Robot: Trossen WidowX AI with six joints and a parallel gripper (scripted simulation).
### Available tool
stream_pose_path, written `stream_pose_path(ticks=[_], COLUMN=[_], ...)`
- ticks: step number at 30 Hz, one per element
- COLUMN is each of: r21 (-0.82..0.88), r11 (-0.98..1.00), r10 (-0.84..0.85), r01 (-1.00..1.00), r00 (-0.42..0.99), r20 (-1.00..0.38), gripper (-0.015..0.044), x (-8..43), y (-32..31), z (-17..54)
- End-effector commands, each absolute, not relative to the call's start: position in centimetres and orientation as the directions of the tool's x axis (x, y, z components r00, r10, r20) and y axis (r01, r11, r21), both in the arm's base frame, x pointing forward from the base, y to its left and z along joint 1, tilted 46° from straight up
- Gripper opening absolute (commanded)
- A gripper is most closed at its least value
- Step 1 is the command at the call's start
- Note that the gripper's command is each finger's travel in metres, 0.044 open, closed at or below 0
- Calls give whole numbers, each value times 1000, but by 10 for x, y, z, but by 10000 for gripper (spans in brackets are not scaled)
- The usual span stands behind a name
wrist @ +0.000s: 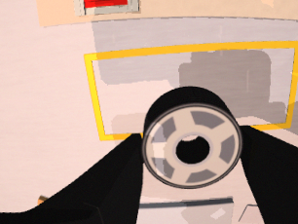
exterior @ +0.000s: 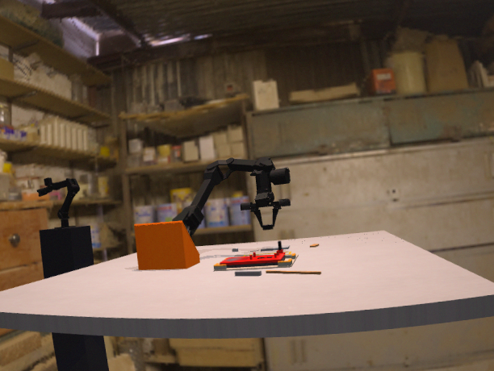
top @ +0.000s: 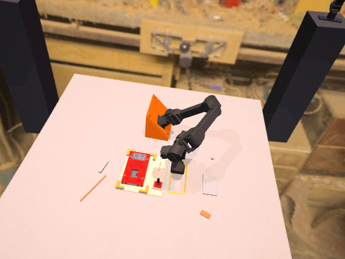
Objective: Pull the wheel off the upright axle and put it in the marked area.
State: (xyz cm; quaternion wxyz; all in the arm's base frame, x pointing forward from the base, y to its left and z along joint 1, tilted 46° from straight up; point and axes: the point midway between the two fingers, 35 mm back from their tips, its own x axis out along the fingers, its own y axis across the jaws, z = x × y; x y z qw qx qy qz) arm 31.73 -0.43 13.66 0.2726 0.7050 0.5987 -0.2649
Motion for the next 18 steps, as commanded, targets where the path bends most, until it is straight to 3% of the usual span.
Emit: stream_pose_path(ticks=[1, 18], r21=[58, 59], r11=[-139, -139], r10=[704, 704], r01=[989, 989], r00=[140, 140], r20=[-696, -696], gripper=[0, 0], x=[304, 305], y=[8, 31], z=[146, 129])
